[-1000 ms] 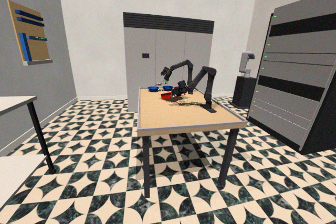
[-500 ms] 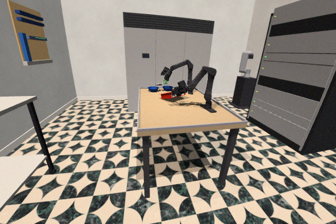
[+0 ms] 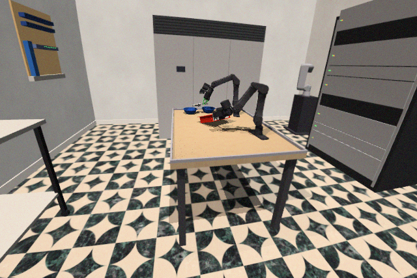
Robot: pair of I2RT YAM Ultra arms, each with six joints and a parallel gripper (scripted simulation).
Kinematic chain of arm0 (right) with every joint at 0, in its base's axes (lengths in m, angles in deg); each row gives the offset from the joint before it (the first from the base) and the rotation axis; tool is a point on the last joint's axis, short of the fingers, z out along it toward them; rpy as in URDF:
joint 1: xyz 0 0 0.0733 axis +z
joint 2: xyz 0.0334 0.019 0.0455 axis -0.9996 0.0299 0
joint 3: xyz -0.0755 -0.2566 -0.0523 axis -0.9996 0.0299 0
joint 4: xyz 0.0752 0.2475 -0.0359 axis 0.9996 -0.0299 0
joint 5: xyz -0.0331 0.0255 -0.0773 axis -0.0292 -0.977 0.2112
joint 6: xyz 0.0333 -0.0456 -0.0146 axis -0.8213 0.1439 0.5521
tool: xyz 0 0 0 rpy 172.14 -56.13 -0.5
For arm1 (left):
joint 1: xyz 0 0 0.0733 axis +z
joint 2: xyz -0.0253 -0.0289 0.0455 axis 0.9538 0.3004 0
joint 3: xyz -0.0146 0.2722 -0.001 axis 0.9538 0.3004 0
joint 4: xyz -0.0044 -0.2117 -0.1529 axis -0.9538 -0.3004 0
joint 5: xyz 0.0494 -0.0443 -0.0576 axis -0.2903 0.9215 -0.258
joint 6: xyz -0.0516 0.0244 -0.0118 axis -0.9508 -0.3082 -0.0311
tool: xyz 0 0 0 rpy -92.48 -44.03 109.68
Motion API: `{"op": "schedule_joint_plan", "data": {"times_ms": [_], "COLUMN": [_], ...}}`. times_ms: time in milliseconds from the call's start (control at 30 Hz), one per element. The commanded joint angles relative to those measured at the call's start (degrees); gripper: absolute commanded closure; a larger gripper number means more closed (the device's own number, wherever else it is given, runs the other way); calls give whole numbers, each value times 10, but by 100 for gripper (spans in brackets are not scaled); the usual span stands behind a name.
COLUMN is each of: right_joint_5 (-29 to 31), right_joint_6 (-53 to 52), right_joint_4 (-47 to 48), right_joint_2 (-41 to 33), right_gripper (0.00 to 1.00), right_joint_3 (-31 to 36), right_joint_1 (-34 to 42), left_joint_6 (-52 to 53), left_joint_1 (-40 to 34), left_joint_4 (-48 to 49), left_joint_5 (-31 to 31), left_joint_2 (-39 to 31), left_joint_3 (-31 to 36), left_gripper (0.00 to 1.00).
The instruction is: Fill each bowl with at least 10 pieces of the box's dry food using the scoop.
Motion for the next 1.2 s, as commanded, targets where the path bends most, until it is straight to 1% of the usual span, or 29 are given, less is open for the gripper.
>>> {"op": "schedule_joint_plan", "data": {"times_ms": [0, 367, 433, 467, 600, 667, 700, 900, 1100, 1167], "right_joint_5": [5, 5, 5, 5, 5, 5, 5, 5, 5, 5], "right_joint_6": [4, 4, 4, 4, 4, 4, 4, 4, 4, 4], "right_joint_4": [8, 3, 5, -10, -25, -39, -45, -84, -129, -129], "right_joint_2": [-4, 5, -4, 18, 17, -5, 32, 35, 61, 61], "right_gripper": [100, 100, 100, 100, 100, 100, 100, 100, 100, 100], "right_joint_3": [-22, -21, -21, -27, -36, -48, -56, -97, -142, -142], "right_joint_1": [0, -1, -1, -1, 0, 0, 0, 1, 2, 2], "left_joint_6": [8, 8, 8, 8, 8, 8, 8, 8, 8, 8], "left_joint_1": [2, 2, 2, 2, 2, 2, 2, 2, 2, 2], "left_joint_4": [26, 26, 26, 26, 26, 26, 26, 26, 26, 26], "left_joint_5": [7, 7, 7, 7, 7, 7, 7, 7, 7, 7], "left_joint_2": [-28, -28, -28, -28, -28, -28, -28, -28, -28, -28], "left_joint_3": [-23, -23, -23, -23, -23, -23, -23, -23, -23, -23], "left_gripper": [100, 100, 100, 100, 100, 100, 100, 100, 100, 100]}}
